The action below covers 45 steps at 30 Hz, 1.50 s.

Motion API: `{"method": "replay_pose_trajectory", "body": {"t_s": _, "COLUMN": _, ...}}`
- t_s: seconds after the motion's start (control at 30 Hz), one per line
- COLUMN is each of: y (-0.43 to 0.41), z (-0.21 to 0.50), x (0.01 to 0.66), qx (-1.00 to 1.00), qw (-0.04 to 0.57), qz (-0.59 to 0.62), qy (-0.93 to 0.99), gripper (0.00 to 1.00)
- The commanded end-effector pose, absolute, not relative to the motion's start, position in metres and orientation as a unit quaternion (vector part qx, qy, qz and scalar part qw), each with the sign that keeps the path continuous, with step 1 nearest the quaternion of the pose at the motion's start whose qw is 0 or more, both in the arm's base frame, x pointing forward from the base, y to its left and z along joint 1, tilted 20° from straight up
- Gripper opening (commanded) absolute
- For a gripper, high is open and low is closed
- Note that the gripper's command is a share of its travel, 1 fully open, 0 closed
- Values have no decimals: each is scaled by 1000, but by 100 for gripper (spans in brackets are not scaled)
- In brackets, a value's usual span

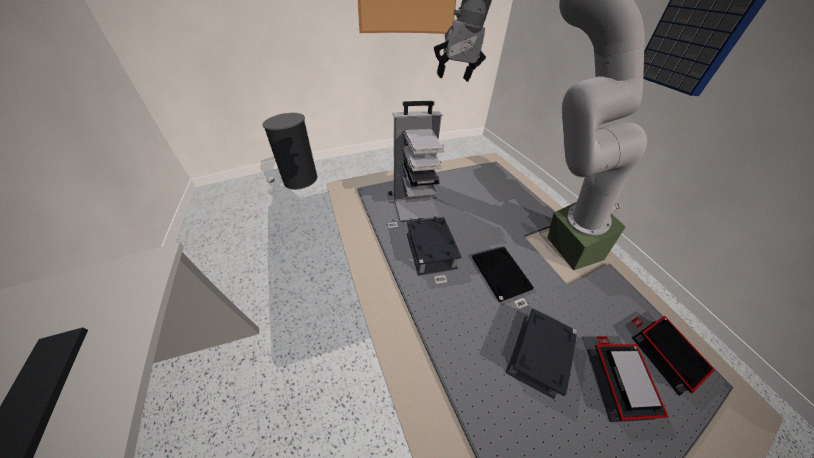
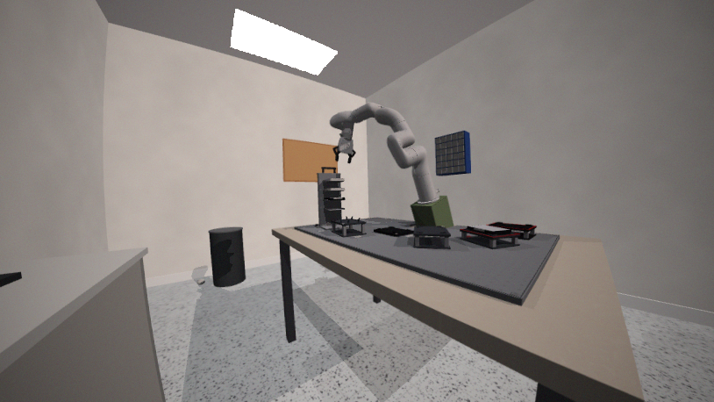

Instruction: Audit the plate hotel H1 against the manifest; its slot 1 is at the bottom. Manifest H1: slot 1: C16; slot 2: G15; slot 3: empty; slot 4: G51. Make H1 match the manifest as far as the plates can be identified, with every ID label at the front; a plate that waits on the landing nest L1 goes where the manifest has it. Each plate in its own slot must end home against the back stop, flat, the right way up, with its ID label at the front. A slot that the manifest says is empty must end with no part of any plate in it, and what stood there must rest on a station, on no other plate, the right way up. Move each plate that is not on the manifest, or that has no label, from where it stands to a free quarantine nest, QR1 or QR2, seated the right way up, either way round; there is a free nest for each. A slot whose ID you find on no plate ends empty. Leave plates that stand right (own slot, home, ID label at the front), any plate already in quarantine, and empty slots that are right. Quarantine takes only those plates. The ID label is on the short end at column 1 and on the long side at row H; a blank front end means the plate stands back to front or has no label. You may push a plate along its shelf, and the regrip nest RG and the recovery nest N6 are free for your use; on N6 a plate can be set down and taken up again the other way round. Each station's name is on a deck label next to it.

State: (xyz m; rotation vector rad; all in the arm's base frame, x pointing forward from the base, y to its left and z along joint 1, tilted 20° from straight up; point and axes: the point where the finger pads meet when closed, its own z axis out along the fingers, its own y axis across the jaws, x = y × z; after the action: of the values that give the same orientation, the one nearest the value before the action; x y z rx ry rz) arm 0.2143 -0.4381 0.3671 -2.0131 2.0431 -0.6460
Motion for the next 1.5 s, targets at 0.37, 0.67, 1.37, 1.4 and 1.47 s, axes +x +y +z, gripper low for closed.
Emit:
{"method": "replay_pose_trajectory", "body": {"t_s": 0.37, "y": -401, "z": 382, "x": 250, "qx": -688, "qw": 130, "qz": -120, "qy": 704, "gripper": 100}}
{"method": "replay_pose_trajectory", "body": {"t_s": 0.67, "y": -383, "z": 388, "x": 264, "qx": -688, "qw": 130, "qz": -120, "qy": 704, "gripper": 100}}
{"method": "replay_pose_trajectory", "body": {"t_s": 1.37, "y": -327, "z": 399, "x": 292, "qx": -688, "qw": 130, "qz": -120, "qy": 704, "gripper": 100}}
{"method": "replay_pose_trajectory", "body": {"t_s": 1.4, "y": -324, "z": 399, "x": 293, "qx": -688, "qw": 130, "qz": -120, "qy": 704, "gripper": 100}}
{"method": "replay_pose_trajectory", "body": {"t_s": 1.47, "y": -318, "z": 400, "x": 296, "qx": -688, "qw": 130, "qz": -120, "qy": 704, "gripper": 100}}
